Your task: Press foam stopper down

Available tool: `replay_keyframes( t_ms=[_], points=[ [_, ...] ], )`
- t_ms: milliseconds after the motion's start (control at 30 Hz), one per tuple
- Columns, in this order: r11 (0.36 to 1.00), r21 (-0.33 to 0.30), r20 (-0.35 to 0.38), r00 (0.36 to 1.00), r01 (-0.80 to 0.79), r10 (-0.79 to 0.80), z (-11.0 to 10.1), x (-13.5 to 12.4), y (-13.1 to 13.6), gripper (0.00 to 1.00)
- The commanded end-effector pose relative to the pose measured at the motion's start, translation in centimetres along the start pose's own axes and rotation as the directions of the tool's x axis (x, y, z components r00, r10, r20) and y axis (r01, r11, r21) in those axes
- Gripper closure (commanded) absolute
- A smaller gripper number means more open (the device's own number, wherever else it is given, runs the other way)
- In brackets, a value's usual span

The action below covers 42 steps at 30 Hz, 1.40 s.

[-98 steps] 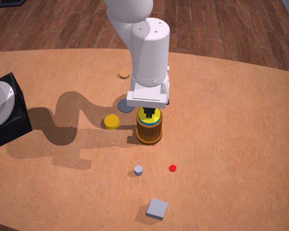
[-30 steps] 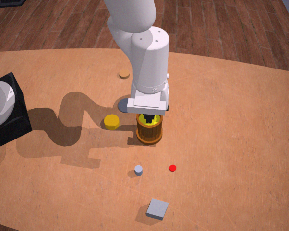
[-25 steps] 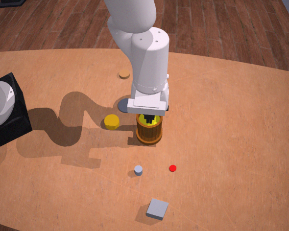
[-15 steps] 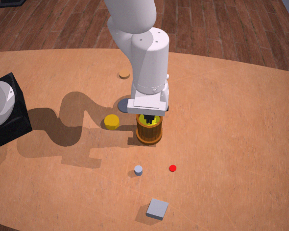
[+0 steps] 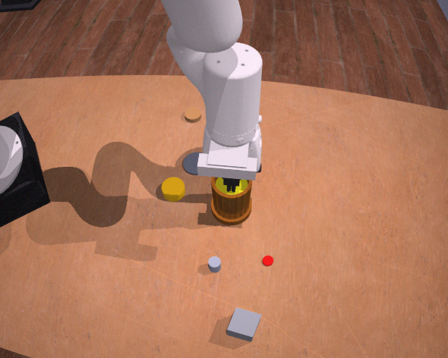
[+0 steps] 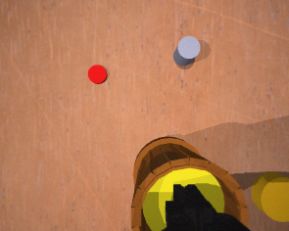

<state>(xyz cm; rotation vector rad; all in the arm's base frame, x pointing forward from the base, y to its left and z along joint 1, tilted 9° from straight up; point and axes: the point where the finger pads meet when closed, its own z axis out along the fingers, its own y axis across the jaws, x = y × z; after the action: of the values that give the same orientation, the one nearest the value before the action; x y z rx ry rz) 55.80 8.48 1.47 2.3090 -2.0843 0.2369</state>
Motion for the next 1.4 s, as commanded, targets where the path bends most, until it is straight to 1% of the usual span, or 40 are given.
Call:
replay_keyframes(
  t_ms=[0, 900, 1367],
  points=[
    [1.0, 0.002, 0.0, 1.0, 0.0, 0.0, -0.06, -0.01, -0.08, 1.0],
    [1.0, 0.002, 0.0, 1.0, 0.0, 0.0, -0.28, -0.01, -0.08, 1.0],
    [1.0, 0.002, 0.0, 1.0, 0.0, 0.0, -0.84, -0.01, -0.08, 1.0]
  ],
)
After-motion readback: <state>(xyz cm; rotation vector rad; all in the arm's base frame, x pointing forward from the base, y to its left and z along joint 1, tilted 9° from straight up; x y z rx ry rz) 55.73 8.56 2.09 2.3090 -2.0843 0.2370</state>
